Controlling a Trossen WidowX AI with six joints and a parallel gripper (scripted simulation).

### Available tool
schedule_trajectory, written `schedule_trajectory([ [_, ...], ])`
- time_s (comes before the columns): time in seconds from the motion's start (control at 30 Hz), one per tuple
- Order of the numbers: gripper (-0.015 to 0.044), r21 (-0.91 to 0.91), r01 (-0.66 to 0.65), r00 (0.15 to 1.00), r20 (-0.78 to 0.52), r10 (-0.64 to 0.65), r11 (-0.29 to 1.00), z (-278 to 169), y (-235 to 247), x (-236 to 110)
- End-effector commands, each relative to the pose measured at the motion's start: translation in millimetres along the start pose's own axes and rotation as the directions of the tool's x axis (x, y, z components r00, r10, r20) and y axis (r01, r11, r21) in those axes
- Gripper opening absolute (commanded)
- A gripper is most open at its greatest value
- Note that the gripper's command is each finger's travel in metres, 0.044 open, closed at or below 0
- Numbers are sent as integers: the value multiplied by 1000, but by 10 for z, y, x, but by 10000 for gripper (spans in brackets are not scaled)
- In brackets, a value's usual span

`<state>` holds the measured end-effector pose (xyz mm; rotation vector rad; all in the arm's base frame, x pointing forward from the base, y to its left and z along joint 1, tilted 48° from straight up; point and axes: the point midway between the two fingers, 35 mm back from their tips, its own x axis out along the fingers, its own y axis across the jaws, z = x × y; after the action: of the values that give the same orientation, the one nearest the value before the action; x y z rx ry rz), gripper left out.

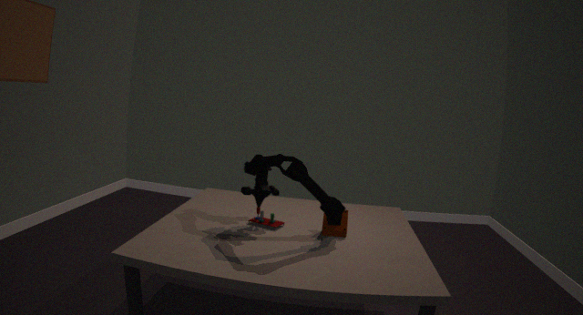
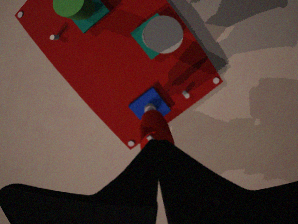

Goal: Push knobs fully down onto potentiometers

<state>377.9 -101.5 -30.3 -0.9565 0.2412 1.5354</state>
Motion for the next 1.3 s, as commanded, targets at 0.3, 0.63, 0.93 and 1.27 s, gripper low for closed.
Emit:
schedule_trajectory([
  [0.3, 0, -20, -22, 999, 28, 23, 1000, 21, -32, 309],
  [0.63, 0, -20, -22, 999, 28, 23, 1000, 22, -31, 323],
  [0.93, 0, -20, -22, 999, 28, 22, 1000, 23, -30, 372],
  [1.27, 0, -21, -22, 999, 28, 22, 1000, 25, -30, 410],
])
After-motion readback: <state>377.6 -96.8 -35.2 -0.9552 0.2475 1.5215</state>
